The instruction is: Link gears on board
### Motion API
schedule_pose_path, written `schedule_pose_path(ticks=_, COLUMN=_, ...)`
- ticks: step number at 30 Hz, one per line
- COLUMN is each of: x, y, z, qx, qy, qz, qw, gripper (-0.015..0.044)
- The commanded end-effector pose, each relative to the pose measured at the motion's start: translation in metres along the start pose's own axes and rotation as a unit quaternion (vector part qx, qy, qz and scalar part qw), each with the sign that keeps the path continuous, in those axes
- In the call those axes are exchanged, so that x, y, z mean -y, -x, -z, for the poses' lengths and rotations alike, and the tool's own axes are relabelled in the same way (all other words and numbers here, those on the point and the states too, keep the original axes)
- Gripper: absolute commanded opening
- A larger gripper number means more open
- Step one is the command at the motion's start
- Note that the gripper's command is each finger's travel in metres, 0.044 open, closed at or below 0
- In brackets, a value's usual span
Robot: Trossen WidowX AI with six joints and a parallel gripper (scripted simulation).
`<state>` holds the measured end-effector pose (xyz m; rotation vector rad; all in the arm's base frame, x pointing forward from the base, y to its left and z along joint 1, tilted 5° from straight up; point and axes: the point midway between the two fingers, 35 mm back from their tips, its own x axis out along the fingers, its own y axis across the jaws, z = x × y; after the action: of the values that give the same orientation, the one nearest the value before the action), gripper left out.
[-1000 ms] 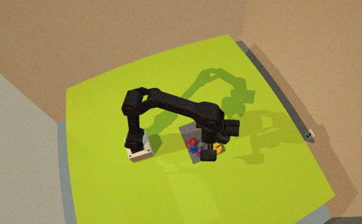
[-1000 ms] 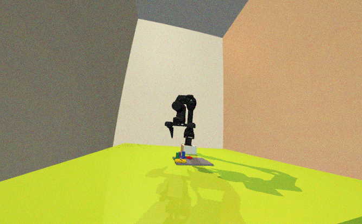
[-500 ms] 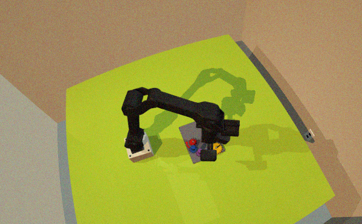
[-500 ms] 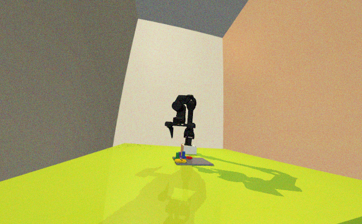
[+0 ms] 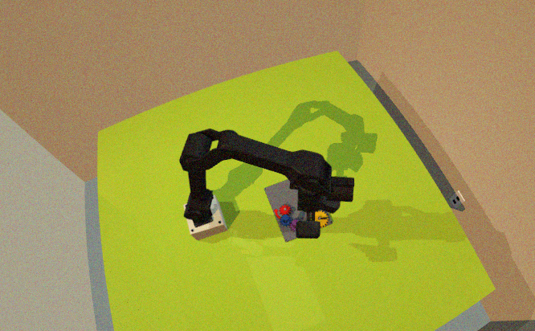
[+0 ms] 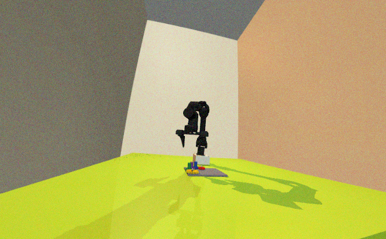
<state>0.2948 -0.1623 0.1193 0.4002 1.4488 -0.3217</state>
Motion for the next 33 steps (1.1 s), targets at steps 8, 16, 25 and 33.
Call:
schedule_pose_path(ticks=8, x=-0.04, y=0.002, z=0.004, qx=-0.003, qy=0.001, qz=0.0, qw=1.0, gripper=0.044)
schedule_pose_path(ticks=16, x=-0.153, y=0.011, z=0.042, qx=-0.005, qy=-0.006, qz=0.005, qw=1.0, gripper=0.044)
schedule_pose_path(ticks=25, x=-0.25, y=0.026, z=0.127, qx=-0.003, qy=-0.009, qz=0.001, qw=1.0, gripper=0.044)
schedule_pose_path(ticks=33, x=-0.299, y=0.043, z=0.223, qx=-0.008, qy=0.0, qz=-0.011, qw=1.0, gripper=0.044)
